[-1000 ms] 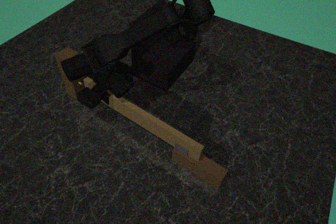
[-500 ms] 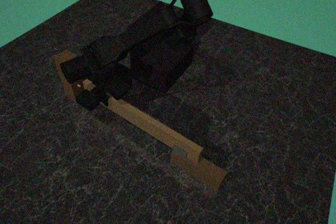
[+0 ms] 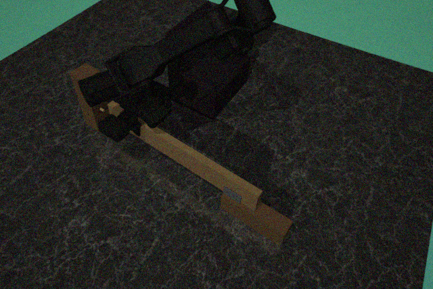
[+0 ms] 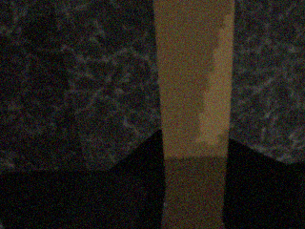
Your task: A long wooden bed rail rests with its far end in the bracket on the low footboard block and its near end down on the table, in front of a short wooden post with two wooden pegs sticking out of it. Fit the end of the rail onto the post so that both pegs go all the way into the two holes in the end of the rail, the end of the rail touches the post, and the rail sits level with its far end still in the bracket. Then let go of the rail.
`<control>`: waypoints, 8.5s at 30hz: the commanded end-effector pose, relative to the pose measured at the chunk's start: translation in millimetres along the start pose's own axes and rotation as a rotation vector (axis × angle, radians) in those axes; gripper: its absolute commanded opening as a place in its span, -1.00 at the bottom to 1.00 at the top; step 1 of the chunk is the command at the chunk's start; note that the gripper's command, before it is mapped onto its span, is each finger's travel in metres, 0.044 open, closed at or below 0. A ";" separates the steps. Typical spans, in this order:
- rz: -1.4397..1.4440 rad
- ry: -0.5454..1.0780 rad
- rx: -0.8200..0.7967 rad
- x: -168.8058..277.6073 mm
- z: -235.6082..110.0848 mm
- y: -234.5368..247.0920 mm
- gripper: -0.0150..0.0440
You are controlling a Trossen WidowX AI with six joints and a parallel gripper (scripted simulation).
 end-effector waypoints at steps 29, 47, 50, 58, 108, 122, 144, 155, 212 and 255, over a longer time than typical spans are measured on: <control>-0.004 0.001 0.012 -0.2 -1.9 -5.2 -0.49; -0.004 0.001 0.012 -2.5 -1.5 -6.5 -0.49; -0.004 0.001 0.012 -2.5 -2.0 -6.4 -0.49; -0.004 0.001 0.012 -2.5 -3.2 -6.3 -0.49; -0.004 0.001 0.012 -5.0 -2.1 -5.6 -0.49; -0.004 0.001 0.012 -5.0 -2.6 -4.4 -0.49; -0.004 0.001 0.012 1.8 -3.4 -3.7 -0.49; -0.004 0.001 0.012 5.2 -4.2 -3.3 -0.49; -0.004 0.002 0.012 22.8 -4.4 -3.9 -0.49; -0.004 0.003 0.012 36.2 -4.5 -2.5 -0.49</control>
Point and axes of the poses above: the point midway between the two fingers, 35 mm back from their tips, its own z axis out along the fingers, its own y axis across the jaws, x = y × z, the point moved 2 cm from there along -z, back along the fingers, and after that the axes turned 5 degrees about -z, right-handed, at the moved point
